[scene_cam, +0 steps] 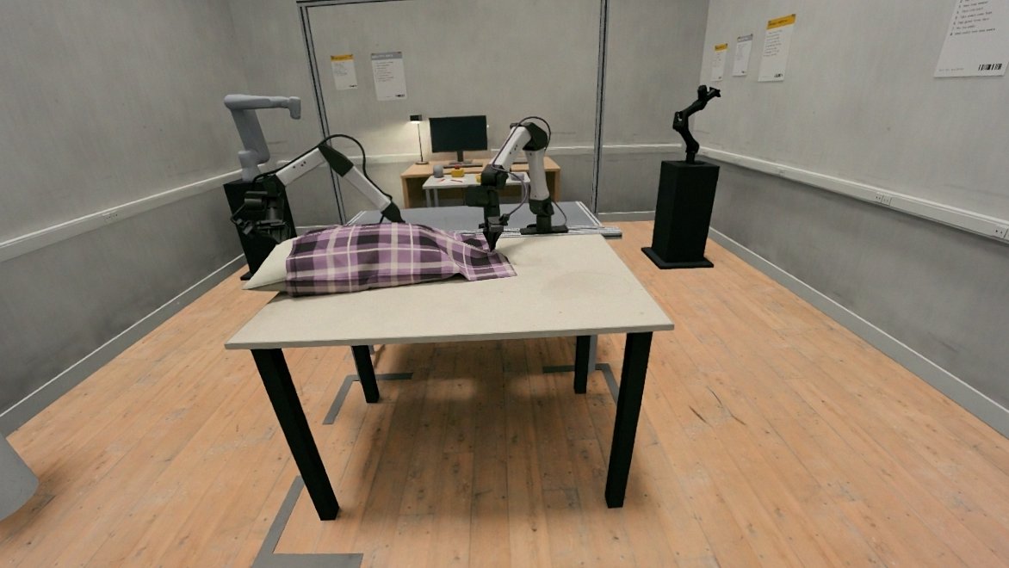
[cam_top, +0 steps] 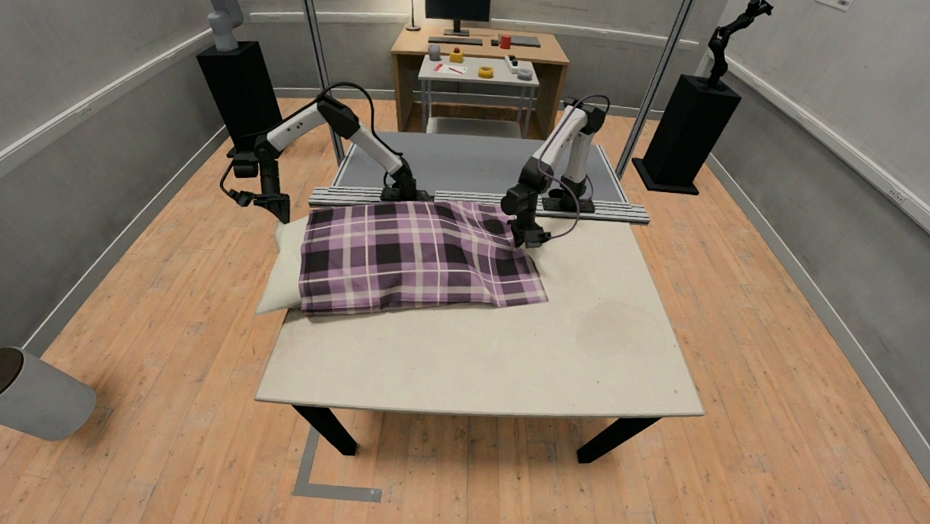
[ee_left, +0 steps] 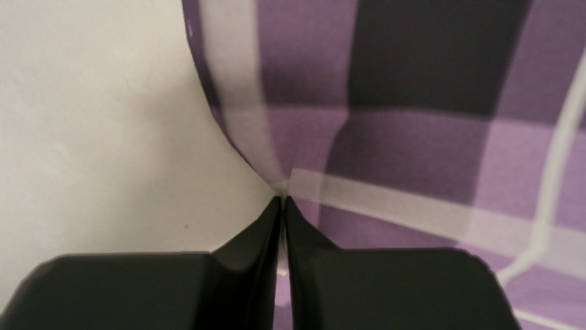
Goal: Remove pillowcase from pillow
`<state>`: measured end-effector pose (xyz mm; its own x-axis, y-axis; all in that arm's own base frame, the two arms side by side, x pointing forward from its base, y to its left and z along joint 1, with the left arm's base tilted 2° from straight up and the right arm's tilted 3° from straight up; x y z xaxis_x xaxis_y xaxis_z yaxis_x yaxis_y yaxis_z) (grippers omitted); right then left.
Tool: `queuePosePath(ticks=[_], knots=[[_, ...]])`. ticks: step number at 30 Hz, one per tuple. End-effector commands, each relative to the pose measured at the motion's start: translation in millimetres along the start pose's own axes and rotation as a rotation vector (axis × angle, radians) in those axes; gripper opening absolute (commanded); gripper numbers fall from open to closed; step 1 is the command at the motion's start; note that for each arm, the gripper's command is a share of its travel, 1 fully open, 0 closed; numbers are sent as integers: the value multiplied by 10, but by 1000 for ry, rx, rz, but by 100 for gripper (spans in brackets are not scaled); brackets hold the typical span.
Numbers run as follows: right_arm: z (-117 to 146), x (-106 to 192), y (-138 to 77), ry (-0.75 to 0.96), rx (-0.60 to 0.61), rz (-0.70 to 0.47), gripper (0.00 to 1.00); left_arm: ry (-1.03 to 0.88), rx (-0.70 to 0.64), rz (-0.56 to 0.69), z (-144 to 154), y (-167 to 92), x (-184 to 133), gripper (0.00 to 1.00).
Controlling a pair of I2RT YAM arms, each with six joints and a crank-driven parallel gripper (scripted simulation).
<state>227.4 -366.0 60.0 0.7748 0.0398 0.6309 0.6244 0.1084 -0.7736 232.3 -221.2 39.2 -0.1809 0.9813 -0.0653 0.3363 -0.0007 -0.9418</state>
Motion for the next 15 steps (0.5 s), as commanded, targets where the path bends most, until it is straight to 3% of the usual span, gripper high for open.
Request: queuePosePath(ticks=[1, 3, 6, 8, 15], knots=[[101, -2, 61, -5, 30, 12, 1, 18, 29, -61, 49, 18, 127, 1], [101, -2, 61, -5, 30, 12, 1, -1, -15, -4, -102, -168, 9, 1], [101, -2, 61, -5, 30, 12, 1, 12, 14, -41, 5, -80, 107, 1], [101, -2, 61, -5, 30, 12, 1, -4, -18, 0, -123, -197, 5, 1], [101, -2, 61, -5, 30, 12, 1, -6, -20, 1, -151, -263, 5, 1]])
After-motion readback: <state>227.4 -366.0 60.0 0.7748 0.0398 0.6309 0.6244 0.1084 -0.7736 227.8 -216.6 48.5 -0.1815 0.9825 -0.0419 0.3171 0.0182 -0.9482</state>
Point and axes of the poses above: on each arm, the point where the finger pads meet when closed, its own y axis out along the fingers, its own x axis across the jaws, z = x × y, the point moved 2 cm from there along -y, back along the fingers, and after that the axes turned 3 degrees about y, right-handed, at the moved point
